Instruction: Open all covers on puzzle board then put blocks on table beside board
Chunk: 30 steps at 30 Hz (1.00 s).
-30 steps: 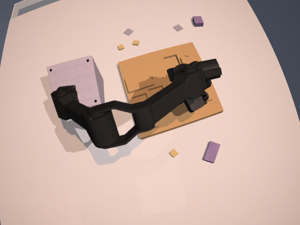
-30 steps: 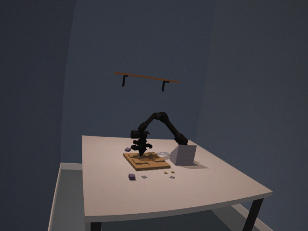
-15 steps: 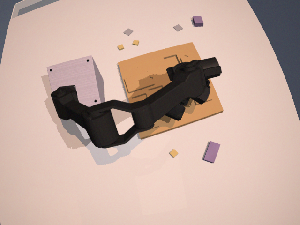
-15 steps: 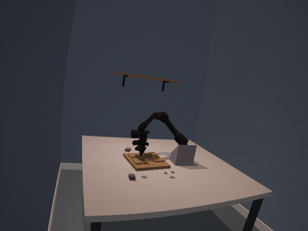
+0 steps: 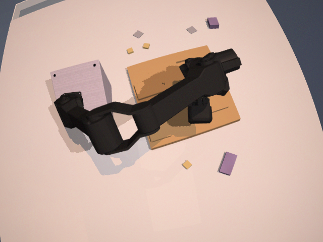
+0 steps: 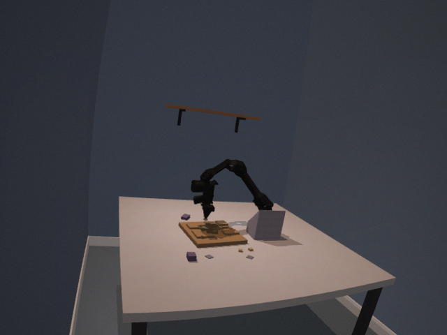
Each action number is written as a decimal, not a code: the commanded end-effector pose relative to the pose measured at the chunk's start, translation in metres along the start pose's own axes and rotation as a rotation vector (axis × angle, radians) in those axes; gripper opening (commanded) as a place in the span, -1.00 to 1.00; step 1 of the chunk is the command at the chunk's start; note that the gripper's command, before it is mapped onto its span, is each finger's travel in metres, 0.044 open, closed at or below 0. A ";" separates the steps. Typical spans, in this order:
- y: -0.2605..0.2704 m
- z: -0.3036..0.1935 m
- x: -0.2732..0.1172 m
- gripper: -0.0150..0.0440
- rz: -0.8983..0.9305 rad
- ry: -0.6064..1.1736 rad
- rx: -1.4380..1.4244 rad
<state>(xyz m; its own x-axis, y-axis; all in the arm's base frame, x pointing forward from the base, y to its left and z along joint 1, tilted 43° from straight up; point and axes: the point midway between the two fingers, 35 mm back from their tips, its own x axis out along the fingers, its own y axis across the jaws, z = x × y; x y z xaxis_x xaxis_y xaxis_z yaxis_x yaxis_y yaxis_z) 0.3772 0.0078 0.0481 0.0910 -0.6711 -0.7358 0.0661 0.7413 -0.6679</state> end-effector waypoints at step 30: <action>-0.002 0.001 0.029 0.00 0.004 -0.002 -0.049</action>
<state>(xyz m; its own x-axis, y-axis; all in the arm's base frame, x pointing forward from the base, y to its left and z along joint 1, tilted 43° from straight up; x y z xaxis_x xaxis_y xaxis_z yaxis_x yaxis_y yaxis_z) 0.3819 -0.0124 0.0296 0.0950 -0.6646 -0.7411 0.0252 0.7458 -0.6657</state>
